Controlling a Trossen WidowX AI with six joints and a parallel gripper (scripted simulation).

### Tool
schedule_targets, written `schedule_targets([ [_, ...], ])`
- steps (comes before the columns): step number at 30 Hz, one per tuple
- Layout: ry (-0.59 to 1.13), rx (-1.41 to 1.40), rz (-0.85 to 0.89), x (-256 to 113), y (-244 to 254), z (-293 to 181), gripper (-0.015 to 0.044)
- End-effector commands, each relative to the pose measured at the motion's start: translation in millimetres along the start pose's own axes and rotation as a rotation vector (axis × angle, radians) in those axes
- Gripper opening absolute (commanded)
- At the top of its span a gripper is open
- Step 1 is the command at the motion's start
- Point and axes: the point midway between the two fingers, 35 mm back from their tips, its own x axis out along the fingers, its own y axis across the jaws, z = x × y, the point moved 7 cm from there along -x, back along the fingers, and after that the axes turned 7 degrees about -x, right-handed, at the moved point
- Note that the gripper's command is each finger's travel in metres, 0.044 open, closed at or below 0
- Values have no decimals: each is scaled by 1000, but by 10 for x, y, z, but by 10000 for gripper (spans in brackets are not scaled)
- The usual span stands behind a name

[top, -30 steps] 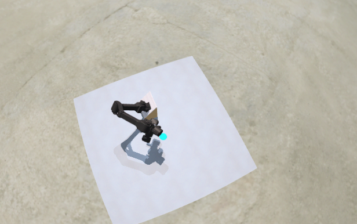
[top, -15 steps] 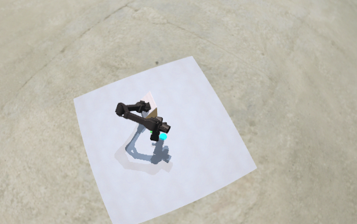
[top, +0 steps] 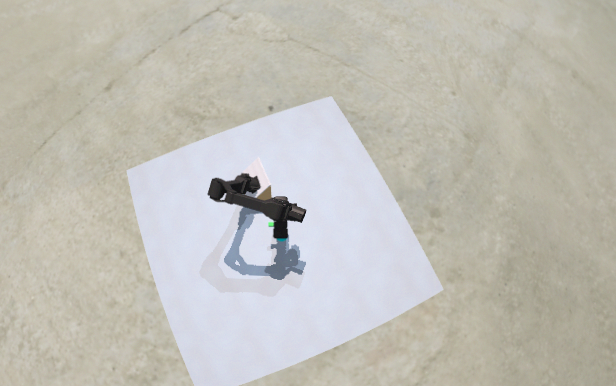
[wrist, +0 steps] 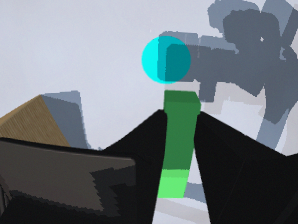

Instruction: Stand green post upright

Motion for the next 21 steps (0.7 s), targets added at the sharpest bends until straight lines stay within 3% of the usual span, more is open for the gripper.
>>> schedule_targets([
  [1, -2, -16, 7, 7, 8, 38, 23],
  [21, -101, -23, 123, 142, 2, -66, 23],
])
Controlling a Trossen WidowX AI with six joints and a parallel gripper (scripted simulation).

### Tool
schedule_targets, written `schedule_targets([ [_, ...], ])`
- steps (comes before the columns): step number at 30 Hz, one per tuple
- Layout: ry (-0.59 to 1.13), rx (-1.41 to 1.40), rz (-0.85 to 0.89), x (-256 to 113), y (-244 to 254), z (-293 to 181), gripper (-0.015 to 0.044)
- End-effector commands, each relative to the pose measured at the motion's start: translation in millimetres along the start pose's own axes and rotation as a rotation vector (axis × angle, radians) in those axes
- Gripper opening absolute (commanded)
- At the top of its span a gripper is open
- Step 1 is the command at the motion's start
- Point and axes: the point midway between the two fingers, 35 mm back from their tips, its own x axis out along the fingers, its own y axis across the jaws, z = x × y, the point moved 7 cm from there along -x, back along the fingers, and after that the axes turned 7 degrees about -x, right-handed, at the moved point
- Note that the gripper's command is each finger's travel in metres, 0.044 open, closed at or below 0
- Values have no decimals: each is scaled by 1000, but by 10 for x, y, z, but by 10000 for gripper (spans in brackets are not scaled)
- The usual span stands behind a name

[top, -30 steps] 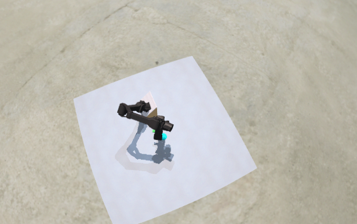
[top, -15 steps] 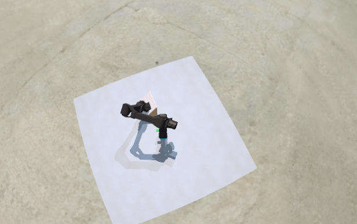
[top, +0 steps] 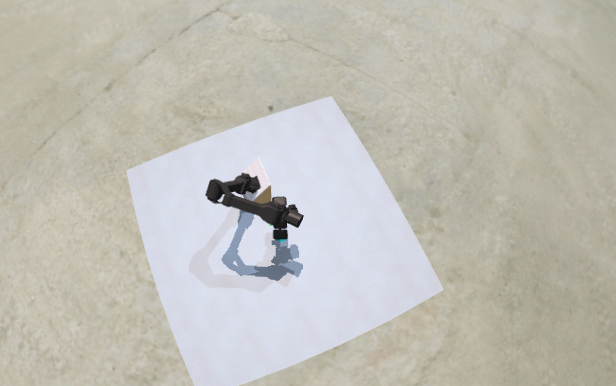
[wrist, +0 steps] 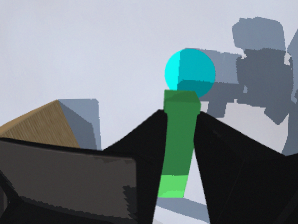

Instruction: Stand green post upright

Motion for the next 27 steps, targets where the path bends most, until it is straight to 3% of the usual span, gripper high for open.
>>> schedule_targets([
  [1, -26, -1, 17, 9, 0, -30, 23],
  [27, -181, -12, 136, 149, -10, -164, 23],
])
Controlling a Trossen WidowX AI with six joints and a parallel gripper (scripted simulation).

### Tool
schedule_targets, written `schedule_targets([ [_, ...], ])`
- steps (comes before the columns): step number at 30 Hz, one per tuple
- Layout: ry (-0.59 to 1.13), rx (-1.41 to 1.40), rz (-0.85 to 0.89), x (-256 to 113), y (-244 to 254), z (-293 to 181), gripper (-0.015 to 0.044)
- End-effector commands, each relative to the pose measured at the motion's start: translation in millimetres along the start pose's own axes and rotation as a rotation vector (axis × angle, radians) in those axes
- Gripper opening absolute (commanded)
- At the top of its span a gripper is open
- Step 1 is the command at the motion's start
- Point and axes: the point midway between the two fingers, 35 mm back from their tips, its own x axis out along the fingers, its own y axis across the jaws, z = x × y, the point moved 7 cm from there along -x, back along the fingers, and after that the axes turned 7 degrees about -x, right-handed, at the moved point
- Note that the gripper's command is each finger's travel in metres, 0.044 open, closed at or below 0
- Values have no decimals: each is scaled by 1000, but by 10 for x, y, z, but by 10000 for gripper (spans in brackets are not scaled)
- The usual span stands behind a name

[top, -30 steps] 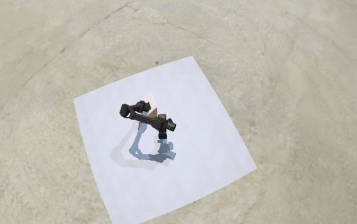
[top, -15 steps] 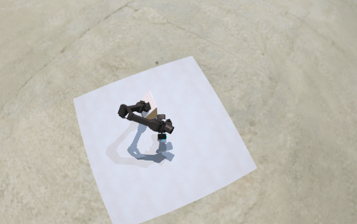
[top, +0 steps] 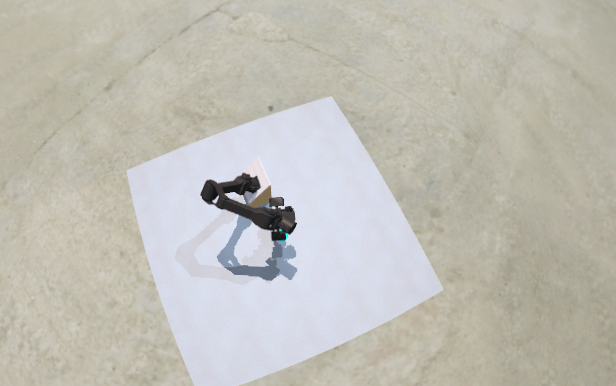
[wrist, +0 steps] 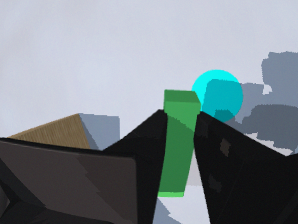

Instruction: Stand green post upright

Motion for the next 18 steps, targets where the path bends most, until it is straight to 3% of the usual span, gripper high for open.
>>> schedule_targets([
  [1, -29, -2, 11, 1, 1, -27, 23],
  [18, -142, -13, 66, 64, -9, -118, 23],
])
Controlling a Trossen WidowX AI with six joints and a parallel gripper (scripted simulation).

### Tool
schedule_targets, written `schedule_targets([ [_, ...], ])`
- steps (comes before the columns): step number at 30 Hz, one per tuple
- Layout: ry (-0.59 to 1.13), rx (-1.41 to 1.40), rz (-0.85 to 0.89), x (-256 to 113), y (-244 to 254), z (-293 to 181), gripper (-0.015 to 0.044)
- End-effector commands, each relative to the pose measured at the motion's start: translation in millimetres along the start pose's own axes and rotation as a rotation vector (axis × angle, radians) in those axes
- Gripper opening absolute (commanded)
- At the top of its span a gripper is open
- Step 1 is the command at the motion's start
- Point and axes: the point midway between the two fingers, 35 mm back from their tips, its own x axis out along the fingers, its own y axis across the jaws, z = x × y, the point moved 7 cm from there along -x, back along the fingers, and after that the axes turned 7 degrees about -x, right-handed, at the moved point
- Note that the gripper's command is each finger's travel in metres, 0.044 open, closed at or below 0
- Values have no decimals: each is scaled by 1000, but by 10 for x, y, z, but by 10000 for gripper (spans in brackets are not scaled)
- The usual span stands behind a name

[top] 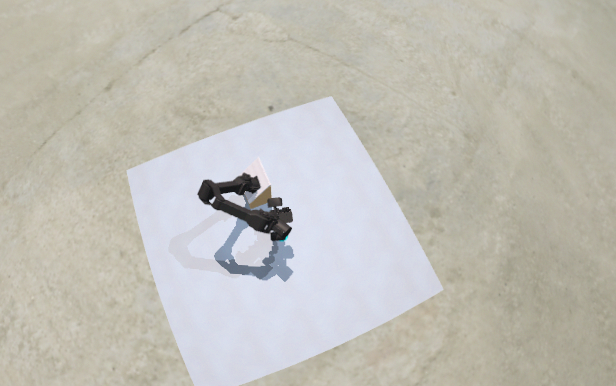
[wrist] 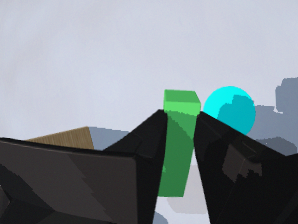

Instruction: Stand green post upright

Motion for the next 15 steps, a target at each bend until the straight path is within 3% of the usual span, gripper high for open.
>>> schedule_targets([
  [1, -31, -4, 6, -4, 2, -25, 23],
  [15, -129, -15, 38, 32, -5, -101, 23],
])
